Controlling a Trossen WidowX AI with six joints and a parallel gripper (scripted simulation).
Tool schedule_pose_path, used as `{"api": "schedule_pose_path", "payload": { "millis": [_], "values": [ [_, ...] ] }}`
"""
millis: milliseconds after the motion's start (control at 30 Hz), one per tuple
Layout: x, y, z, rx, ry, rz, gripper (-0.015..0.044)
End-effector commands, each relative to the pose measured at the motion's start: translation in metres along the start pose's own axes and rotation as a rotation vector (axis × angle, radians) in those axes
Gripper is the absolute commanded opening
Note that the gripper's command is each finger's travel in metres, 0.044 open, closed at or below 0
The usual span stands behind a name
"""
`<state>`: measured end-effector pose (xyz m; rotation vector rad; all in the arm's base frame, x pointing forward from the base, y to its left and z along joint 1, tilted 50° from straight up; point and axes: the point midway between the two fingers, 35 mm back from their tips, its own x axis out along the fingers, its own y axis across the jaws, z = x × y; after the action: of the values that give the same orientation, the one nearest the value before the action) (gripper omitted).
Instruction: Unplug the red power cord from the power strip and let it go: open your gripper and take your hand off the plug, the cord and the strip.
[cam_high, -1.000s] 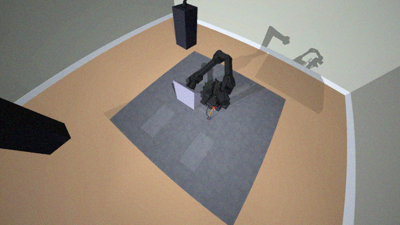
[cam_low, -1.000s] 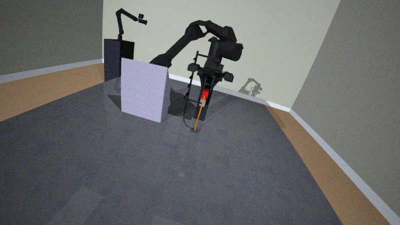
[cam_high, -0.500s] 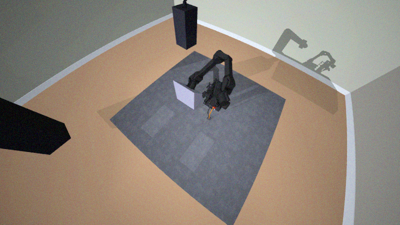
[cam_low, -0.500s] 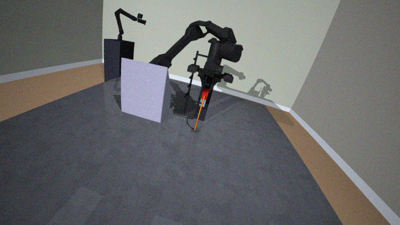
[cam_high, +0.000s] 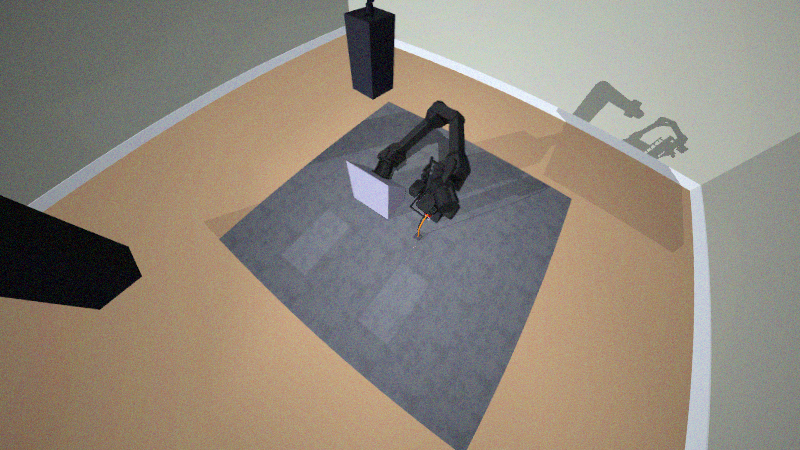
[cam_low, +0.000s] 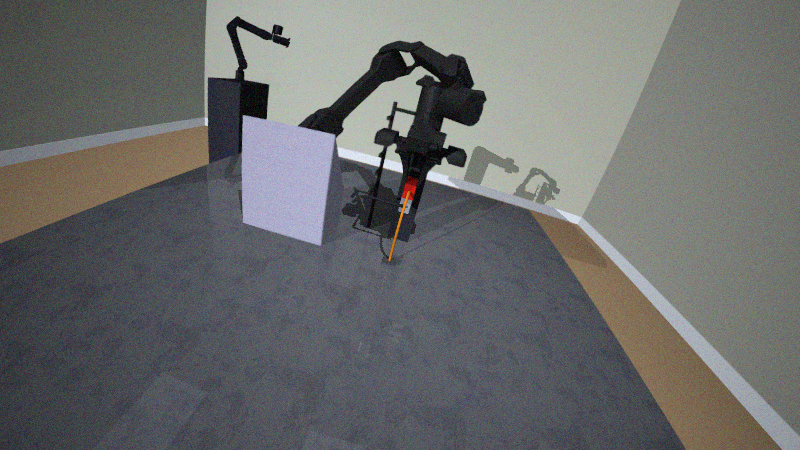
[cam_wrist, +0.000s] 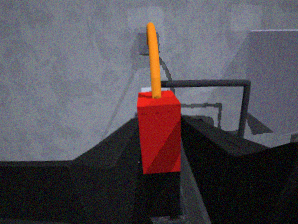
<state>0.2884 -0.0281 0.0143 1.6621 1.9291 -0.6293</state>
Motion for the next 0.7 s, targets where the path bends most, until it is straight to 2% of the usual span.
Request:
{"api": "schedule_pose_path", "payload": {
  "millis": [0, 667],
  "values": [
    [-0.002, 0.001, 0.015, -0.001, -0.02, 0.003, 0.0],
    [-0.007, 0.002, 0.048, 0.002, -0.02, 0.003, 0.0]
  ]
}}
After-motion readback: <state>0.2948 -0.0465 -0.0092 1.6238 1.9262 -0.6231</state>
